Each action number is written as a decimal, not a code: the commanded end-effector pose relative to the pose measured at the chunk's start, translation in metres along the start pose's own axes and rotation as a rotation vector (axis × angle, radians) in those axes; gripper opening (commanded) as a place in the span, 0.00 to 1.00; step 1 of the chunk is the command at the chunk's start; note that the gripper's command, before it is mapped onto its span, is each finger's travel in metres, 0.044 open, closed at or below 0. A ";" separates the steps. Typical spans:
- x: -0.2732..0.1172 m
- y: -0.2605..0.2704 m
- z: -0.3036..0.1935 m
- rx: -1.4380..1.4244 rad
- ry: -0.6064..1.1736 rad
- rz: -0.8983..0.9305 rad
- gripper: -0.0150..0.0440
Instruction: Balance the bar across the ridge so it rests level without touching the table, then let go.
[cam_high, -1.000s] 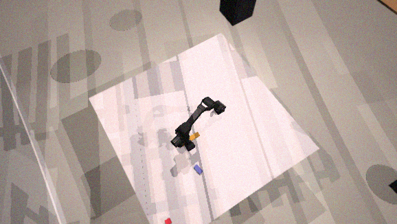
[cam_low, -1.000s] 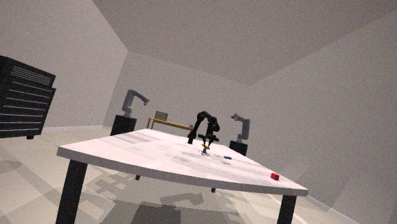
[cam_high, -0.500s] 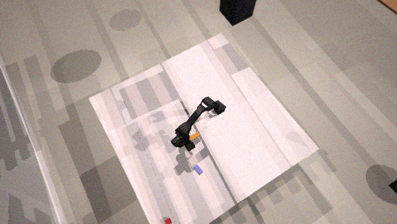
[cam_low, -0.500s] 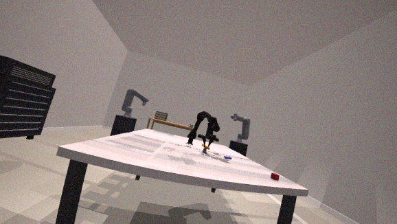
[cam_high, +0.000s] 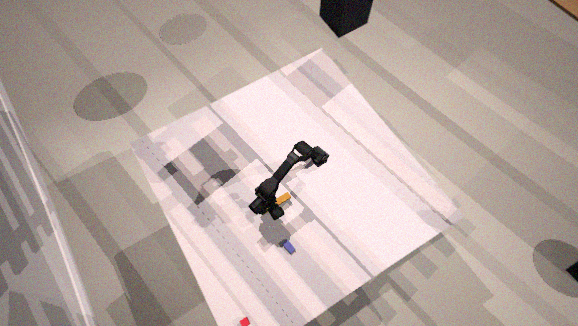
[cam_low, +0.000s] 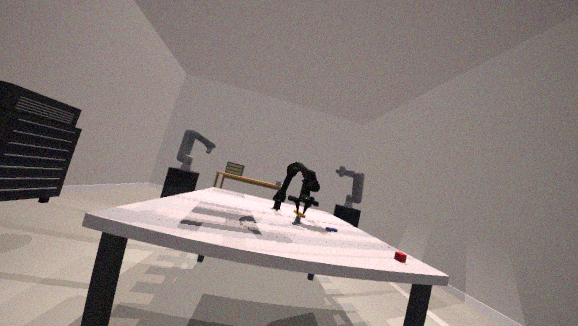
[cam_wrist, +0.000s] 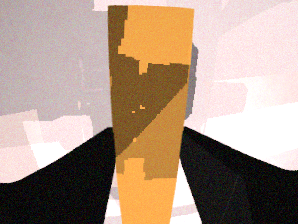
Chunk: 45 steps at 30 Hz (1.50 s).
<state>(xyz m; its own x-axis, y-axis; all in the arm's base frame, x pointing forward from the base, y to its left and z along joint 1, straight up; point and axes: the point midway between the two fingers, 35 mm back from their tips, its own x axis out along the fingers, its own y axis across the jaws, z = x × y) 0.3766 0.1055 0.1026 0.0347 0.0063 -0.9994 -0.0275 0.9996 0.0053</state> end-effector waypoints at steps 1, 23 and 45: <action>0.001 0.000 0.000 0.004 0.000 0.003 0.25; 0.003 0.000 0.000 0.004 0.000 0.003 0.25; 0.005 0.000 0.000 0.004 0.000 0.003 0.25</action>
<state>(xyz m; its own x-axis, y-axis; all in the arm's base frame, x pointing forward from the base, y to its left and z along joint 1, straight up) 0.3766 0.1054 0.0989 0.0346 0.0063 -0.9994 -0.0274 0.9996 0.0053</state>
